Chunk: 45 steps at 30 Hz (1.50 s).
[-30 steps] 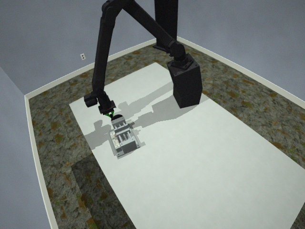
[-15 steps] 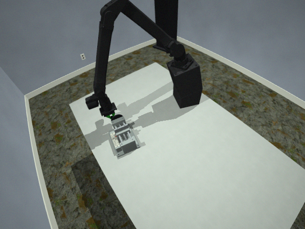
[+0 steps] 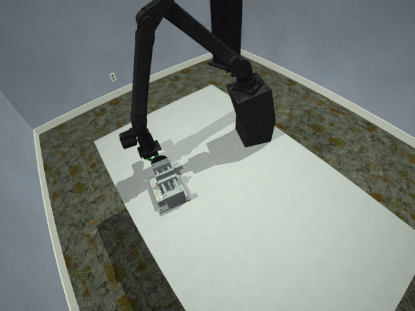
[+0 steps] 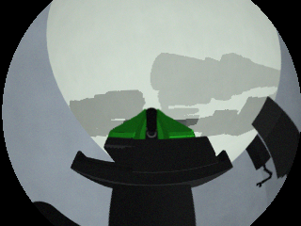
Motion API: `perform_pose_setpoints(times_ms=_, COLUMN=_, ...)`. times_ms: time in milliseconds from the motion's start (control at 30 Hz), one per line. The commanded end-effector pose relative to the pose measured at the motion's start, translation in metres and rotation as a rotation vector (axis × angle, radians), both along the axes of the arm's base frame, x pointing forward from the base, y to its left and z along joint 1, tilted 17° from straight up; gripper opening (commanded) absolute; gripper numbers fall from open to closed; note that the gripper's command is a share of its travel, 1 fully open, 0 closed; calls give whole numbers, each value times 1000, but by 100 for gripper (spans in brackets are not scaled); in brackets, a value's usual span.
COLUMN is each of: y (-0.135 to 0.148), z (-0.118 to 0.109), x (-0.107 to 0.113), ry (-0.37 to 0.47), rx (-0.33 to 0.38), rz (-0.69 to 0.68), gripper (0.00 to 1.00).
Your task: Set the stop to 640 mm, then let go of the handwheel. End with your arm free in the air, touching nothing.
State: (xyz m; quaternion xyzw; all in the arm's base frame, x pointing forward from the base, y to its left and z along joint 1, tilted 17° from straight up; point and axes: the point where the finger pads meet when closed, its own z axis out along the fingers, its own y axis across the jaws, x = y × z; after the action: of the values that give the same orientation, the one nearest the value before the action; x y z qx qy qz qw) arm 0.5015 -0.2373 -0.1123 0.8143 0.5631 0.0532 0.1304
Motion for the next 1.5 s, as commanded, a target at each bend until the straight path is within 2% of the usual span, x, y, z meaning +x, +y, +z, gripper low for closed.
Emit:
perform_pose_setpoints(times_ms=0, y=-7, z=-17, x=-5, ry=-8, rx=-4, rz=-9, gripper=6)
perform_pose_setpoints(times_ms=133, y=-9, z=-14, x=-1, ry=-18, rx=-9, rz=-10, gripper=6)
perform_pose_setpoints(times_ms=533, y=-4, z=-23, x=-14, ry=-8, rx=-5, rz=-9, gripper=6)
perform_pose_setpoints(times_ms=1467, y=2, z=-33, x=-29, ry=2, rx=-1, rz=-9, gripper=6)
